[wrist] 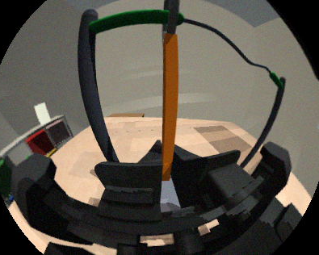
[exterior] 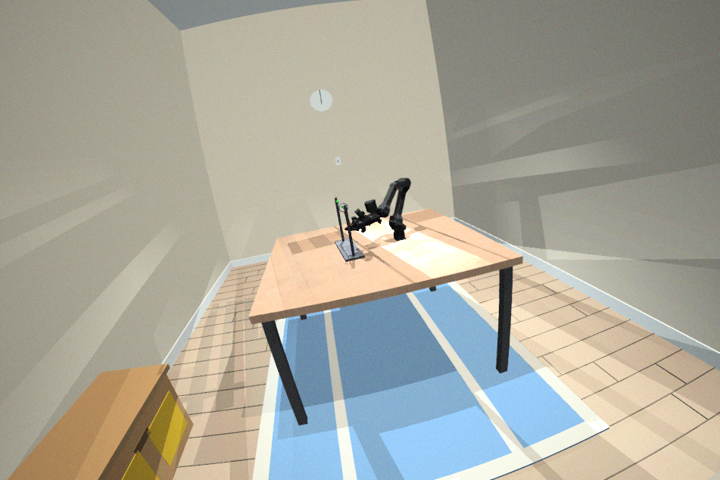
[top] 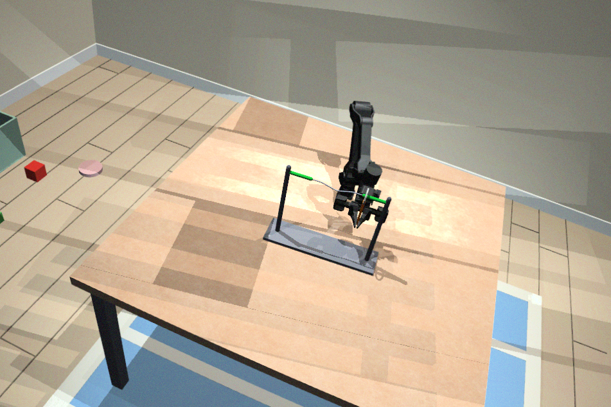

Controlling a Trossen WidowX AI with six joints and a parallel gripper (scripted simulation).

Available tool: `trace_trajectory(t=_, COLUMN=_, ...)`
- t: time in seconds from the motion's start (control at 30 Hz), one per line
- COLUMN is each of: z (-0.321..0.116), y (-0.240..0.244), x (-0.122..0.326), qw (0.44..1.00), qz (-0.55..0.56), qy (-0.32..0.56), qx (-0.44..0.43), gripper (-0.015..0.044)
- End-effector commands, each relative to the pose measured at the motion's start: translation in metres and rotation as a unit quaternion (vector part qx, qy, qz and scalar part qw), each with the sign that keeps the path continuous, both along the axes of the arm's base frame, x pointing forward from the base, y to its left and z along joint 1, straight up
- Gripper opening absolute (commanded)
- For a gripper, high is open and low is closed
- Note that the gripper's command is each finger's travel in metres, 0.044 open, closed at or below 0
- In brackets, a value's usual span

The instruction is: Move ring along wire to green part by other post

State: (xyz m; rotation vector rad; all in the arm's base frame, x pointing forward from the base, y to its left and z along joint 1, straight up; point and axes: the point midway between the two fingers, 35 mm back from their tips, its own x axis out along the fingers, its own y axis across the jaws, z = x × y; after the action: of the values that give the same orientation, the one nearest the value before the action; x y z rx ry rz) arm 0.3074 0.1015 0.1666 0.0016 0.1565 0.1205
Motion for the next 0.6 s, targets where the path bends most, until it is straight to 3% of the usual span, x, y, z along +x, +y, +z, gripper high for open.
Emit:
trace_trajectory(t=0.0, z=0.0, y=0.004, x=0.0, qw=1.0, qz=-0.001, qy=-0.001, qx=0.002, gripper=-0.015)
trace_trajectory(t=0.57, z=-0.016, y=0.008, x=0.0, qw=1.0, qz=0.0, qy=-0.001, qx=0.002, gripper=-0.015)
